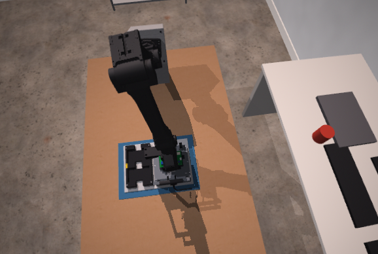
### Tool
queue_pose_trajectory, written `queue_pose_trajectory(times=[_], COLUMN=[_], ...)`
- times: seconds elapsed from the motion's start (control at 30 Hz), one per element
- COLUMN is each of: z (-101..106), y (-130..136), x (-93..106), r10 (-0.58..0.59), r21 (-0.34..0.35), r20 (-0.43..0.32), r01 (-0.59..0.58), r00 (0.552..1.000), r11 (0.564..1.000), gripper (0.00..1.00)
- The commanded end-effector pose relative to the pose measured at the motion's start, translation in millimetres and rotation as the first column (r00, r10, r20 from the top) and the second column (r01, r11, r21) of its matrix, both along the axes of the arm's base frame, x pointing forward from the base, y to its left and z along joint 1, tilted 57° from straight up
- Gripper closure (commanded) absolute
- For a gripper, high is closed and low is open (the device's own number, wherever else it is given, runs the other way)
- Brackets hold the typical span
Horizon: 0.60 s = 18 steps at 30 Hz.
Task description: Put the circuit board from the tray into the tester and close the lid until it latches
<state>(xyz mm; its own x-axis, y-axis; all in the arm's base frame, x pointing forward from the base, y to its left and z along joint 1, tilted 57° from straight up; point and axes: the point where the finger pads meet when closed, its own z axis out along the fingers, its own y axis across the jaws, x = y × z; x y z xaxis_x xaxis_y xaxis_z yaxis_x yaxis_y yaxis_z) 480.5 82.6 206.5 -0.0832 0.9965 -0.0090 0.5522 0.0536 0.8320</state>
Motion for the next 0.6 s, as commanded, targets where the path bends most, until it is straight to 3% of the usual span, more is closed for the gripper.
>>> queue_pose_trajectory(times=[0.0, 0.57], z=[13, -1], y=[8, 8], x=[-1.7, -0.6], r10=[0.008, 0.008], r21=[0.02, 0.014], r20=[0.036, 0.011], r01=[-0.008, -0.008], r00=[0.999, 1.0], r11=[1.0, 1.0], gripper=[0.28, 0.28])
